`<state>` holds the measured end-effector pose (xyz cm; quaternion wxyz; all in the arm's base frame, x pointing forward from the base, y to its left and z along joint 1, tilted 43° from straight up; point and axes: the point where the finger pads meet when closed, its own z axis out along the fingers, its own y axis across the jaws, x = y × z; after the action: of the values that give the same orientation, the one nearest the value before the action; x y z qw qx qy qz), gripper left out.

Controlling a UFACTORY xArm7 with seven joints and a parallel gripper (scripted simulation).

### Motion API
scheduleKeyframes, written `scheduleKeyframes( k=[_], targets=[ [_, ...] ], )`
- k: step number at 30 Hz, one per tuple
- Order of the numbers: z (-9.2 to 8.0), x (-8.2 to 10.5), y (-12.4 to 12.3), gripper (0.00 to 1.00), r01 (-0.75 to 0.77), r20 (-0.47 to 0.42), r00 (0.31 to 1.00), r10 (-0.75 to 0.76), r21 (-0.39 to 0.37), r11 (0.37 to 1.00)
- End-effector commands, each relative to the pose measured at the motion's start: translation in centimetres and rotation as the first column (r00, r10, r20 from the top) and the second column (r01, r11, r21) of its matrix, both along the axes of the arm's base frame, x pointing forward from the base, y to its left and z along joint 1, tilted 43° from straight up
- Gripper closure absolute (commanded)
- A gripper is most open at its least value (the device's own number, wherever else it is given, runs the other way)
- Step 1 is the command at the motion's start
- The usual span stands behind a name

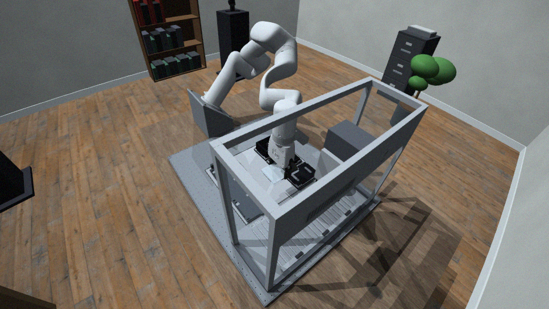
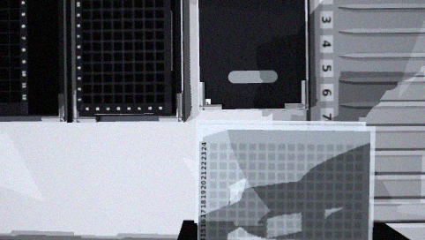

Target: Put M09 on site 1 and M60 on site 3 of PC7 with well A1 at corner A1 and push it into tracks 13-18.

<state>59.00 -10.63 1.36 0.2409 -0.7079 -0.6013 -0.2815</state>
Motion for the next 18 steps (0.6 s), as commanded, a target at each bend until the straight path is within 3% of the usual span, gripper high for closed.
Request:
scheduleKeyframes(
  k=[1,18],
  targets=[
    [-1.2,-0.2,-1.6,1.0,0.005,0.0,1.0,-0.005,-0.003,1.0],
    [-6.3,-1.0,-7.0,1.0,0.004,0.0,1.0,-0.004,-0.003,1.0]
  ],
)
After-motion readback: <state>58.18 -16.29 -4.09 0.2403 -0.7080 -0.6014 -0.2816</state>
